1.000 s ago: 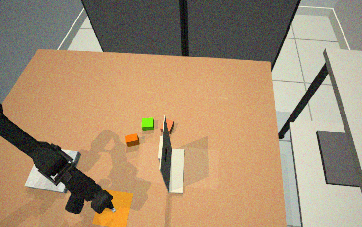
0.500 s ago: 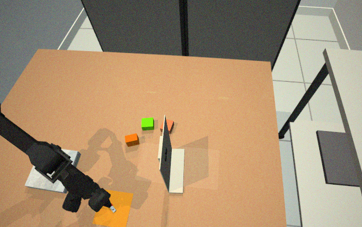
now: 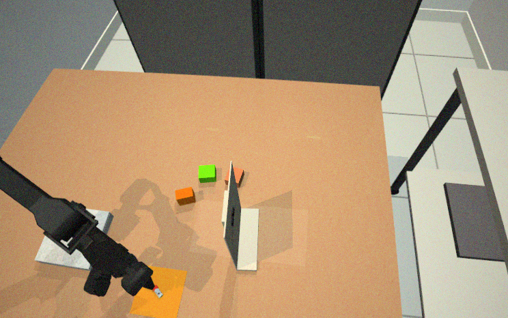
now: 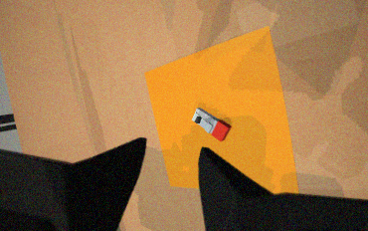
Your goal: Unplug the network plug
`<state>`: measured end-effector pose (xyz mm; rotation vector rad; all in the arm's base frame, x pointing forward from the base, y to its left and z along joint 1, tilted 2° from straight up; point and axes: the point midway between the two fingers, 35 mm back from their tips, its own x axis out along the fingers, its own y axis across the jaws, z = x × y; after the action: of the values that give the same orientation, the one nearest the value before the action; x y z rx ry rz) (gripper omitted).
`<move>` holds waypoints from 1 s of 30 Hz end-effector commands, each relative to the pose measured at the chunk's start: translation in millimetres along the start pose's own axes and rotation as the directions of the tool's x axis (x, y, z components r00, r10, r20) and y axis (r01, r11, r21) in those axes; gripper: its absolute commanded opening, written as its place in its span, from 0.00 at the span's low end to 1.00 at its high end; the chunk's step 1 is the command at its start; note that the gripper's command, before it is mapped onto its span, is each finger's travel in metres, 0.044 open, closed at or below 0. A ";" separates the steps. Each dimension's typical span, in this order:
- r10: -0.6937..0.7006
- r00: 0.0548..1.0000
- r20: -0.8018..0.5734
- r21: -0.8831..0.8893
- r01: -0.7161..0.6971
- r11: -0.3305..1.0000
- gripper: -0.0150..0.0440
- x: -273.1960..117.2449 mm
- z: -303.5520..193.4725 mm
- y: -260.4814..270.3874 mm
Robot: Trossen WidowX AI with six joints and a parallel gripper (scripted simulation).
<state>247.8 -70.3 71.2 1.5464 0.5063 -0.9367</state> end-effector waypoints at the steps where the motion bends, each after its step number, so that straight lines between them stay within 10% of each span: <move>1: 0.005 1.000 0.006 0.004 -0.005 1.000 0.52 -5.4 0.9 5.3; 30: 0.005 1.000 0.007 0.004 -0.005 1.000 0.52 -44.5 0.9 26.9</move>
<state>243.0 -67.8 116.7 1.5463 0.5062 -0.9373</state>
